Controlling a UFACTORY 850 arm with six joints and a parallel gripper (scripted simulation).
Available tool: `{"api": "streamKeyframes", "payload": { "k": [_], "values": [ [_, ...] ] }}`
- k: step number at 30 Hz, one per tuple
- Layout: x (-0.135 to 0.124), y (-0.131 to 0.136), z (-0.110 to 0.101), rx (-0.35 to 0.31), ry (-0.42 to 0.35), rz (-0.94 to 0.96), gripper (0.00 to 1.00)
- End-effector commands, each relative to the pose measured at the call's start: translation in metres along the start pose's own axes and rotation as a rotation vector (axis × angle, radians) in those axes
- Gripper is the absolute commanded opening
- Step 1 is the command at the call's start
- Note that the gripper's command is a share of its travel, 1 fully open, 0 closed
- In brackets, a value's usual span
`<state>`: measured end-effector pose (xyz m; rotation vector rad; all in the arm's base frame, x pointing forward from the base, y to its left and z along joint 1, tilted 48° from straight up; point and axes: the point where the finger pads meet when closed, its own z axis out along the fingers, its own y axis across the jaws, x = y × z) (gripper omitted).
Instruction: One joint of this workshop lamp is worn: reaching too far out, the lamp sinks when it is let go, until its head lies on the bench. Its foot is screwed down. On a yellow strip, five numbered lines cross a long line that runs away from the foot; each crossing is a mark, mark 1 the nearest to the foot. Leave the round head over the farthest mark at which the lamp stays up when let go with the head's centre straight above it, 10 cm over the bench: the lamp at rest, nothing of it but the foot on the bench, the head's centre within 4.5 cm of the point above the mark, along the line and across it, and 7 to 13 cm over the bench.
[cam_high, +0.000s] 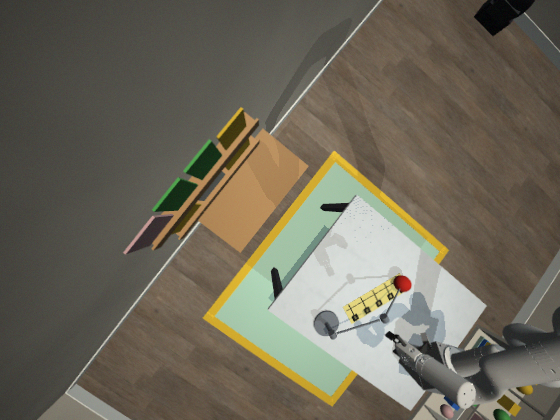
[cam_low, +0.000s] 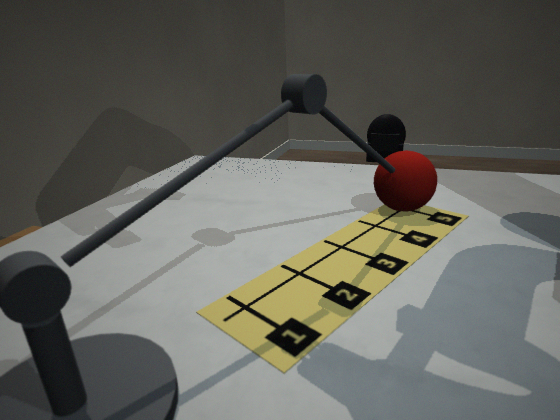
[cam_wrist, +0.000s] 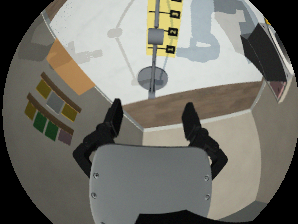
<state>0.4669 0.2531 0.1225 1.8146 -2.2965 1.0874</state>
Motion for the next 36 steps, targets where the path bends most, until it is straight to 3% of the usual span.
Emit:
{"api": "streamKeyframes", "payload": {
  "k": [1,12,27,36],
  "values": [
    [-0.001,-0.001,0.000,-0.002,0.052,0.000,1.00],
    [-0.001,0.000,-0.001,-0.003,0.140,0.000,1.00],
    [0.002,-0.001,0.050,-0.006,0.178,-0.001,1.00],
    [0.005,-0.001,0.066,-0.006,0.176,-0.001,1.00]
  ]
}}
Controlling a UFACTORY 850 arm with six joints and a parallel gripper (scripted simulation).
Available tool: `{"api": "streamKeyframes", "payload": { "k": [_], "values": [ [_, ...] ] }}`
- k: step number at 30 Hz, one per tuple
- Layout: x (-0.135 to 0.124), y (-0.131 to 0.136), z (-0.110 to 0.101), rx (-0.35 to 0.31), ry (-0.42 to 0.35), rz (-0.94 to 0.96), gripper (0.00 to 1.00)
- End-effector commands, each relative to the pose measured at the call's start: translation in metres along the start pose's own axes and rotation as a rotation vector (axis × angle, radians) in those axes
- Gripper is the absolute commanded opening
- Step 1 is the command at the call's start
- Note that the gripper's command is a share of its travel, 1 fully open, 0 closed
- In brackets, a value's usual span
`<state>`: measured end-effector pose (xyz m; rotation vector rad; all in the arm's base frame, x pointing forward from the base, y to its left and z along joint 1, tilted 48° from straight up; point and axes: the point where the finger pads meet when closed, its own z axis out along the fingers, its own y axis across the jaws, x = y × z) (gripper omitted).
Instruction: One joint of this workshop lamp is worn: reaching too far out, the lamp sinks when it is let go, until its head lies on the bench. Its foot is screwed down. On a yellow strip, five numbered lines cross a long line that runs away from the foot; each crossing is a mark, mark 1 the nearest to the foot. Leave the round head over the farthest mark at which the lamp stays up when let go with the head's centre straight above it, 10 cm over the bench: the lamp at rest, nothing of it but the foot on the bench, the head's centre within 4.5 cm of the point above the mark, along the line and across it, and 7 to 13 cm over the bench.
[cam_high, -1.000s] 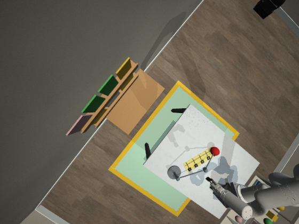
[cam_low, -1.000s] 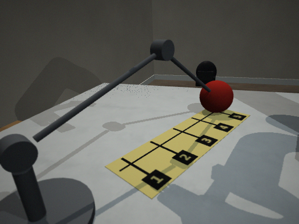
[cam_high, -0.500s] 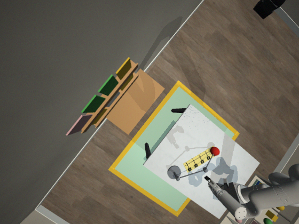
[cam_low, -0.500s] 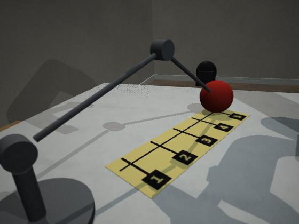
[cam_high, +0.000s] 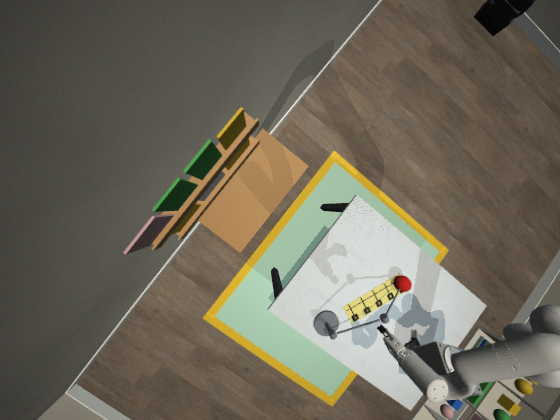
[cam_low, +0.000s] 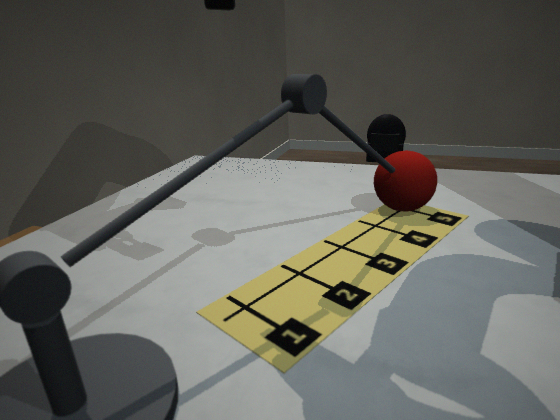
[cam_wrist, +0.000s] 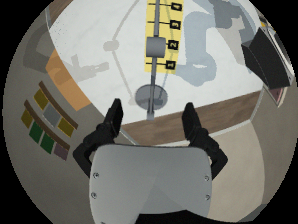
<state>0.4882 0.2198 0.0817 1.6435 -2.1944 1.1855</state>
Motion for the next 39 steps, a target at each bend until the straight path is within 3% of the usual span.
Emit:
{"api": "streamKeyframes", "payload": {
  "k": [1,39],
  "values": [
    [0.000,0.000,0.012,0.001,-0.002,0.001,1.00],
    [0.000,0.000,0.094,0.000,0.001,0.000,1.00]
  ]
}}
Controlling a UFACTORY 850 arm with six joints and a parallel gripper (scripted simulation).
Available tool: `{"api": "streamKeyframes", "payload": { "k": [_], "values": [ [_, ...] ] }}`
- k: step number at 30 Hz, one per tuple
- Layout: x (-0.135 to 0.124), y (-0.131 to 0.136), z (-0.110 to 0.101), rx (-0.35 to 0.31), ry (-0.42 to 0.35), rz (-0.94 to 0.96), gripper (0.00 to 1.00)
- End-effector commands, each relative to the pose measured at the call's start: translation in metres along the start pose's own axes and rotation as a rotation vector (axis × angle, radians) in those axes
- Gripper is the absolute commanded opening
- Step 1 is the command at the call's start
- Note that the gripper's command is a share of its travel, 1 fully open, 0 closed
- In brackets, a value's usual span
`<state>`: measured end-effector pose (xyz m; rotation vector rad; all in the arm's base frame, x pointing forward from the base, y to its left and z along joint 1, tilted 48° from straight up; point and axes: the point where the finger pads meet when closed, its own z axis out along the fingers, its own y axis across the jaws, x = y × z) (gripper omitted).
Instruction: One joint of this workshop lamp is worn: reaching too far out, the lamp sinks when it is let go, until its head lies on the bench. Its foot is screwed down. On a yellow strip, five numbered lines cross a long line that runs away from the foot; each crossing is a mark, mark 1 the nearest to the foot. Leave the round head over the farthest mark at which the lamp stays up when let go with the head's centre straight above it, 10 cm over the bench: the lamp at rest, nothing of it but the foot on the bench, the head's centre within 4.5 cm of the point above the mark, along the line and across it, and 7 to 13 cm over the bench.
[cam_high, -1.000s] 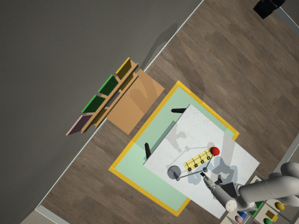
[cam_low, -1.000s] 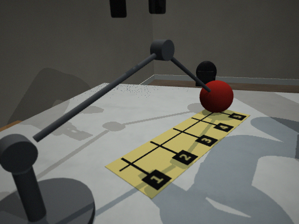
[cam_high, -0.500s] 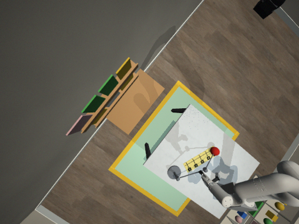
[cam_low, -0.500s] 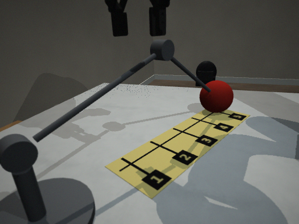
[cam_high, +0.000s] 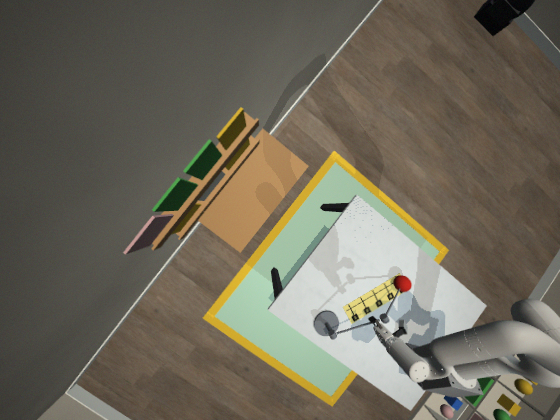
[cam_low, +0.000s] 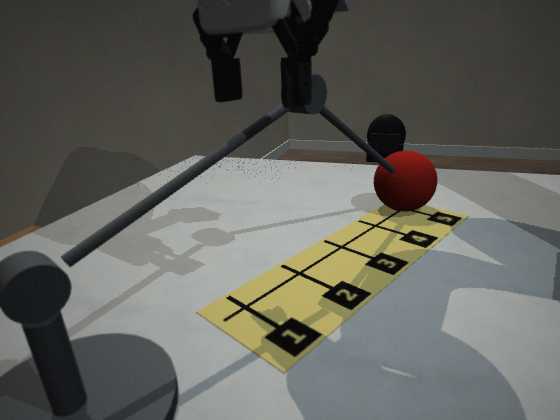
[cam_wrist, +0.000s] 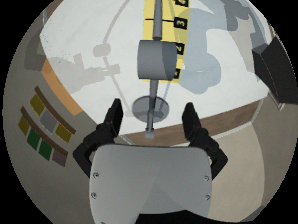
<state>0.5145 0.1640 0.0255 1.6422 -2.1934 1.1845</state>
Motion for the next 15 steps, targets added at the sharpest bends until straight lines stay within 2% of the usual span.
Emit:
{"api": "streamKeyframes", "payload": {
  "k": [1,15],
  "values": [
    [-0.001,-0.001,0.013,0.001,-0.001,0.001,1.00],
    [-0.001,-0.001,0.026,0.002,-0.001,0.001,1.00]
  ]
}}
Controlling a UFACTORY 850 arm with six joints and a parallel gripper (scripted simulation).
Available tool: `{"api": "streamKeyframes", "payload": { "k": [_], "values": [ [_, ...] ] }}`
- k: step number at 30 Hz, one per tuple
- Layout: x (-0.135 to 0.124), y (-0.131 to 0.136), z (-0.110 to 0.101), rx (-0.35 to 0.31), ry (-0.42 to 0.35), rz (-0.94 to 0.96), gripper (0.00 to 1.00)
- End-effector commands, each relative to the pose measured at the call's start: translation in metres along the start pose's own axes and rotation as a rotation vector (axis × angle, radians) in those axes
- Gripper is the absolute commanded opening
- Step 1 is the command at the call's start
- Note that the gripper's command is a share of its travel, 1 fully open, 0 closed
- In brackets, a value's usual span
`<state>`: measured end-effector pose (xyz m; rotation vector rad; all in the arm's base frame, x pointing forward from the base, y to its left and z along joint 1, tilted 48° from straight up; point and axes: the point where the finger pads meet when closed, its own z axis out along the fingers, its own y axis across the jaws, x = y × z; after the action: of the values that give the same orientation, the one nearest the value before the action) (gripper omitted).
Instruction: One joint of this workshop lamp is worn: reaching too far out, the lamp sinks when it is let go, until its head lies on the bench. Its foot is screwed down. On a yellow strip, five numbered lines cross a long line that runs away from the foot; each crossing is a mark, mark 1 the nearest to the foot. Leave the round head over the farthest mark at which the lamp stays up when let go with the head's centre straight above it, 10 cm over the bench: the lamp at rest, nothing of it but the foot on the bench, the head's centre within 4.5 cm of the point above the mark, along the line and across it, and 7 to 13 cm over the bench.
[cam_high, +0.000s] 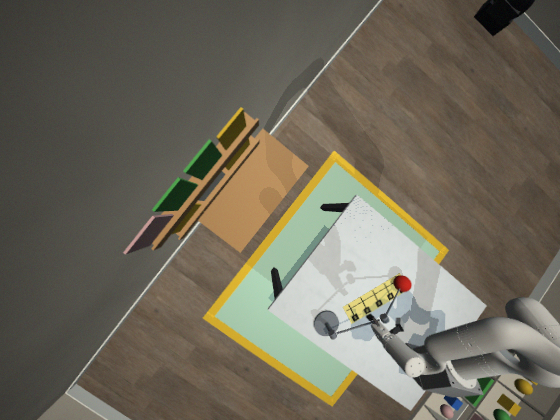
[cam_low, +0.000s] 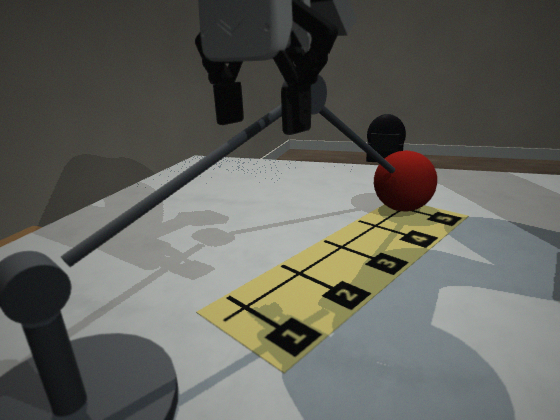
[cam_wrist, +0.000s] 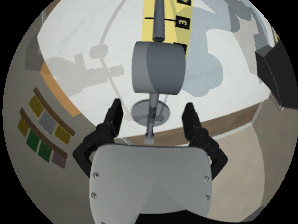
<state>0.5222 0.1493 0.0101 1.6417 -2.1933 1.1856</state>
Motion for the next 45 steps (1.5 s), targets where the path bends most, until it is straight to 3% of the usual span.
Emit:
{"api": "streamKeyframes", "payload": {
  "k": [1,7,8,45],
  "values": [
    [-0.0007,-0.0007,0.0039,0.001,-0.001,0.001,1.00],
    [-0.0009,-0.0008,0.0072,0.002,-0.002,0.001,1.00],
    [-0.0009,-0.0008,0.0071,0.002,-0.002,0.001,0.00],
    [-0.0032,-0.0006,0.0001,0.001,-0.002,0.001,0.00]
  ]
}}
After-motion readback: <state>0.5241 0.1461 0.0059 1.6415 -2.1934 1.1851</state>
